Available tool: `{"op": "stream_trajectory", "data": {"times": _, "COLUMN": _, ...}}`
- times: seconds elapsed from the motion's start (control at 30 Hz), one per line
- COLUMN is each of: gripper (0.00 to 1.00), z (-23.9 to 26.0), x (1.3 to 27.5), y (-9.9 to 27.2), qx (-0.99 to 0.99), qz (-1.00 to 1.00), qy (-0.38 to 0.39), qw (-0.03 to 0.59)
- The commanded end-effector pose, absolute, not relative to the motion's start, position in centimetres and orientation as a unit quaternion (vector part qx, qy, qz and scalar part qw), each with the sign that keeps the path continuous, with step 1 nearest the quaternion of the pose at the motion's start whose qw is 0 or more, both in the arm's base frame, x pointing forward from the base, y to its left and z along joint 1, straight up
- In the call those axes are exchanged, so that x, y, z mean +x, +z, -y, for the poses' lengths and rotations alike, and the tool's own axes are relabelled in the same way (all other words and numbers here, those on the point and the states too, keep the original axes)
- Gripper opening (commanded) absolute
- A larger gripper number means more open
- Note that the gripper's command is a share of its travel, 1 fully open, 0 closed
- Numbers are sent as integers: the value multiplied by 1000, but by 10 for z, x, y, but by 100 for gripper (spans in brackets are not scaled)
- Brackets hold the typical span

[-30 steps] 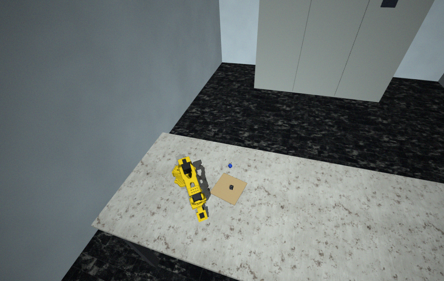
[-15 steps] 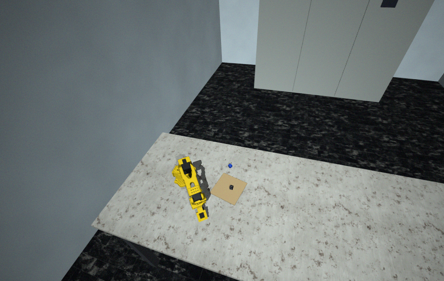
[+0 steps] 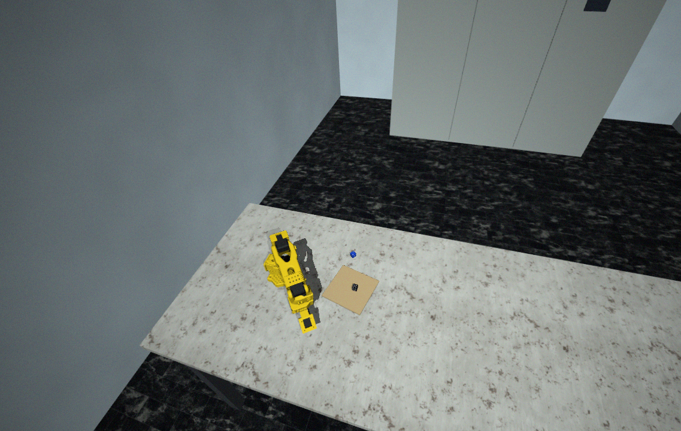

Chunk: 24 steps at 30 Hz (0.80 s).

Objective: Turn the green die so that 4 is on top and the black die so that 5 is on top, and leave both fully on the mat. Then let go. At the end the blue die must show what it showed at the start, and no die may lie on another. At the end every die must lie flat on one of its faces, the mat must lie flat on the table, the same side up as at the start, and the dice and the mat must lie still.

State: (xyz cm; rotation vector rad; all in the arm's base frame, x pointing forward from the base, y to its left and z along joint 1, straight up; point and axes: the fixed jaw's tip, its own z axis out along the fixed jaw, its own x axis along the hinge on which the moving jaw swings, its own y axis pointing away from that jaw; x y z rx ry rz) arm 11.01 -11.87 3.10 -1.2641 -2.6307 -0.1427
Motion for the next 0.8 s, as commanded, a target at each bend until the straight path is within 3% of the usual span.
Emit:
{"op": "stream_trajectory", "data": {"times": 0.0, "gripper": 0, "z": 123, "x": 114, "y": 49, "qx": -431, "qz": 901, "qy": -19, "qw": 42}}
{"op": "stream_trajectory", "data": {"times": 0.27, "gripper": 0, "z": 120, "x": 113, "y": 62, "qx": -432, "qz": 902, "qy": 4, "qw": -10}}
{"op": "stream_trajectory", "data": {"times": 0.77, "gripper": 0, "z": 120, "x": 113, "y": 63, "qx": -432, "qz": 902, "qy": 6, "qw": -13}}
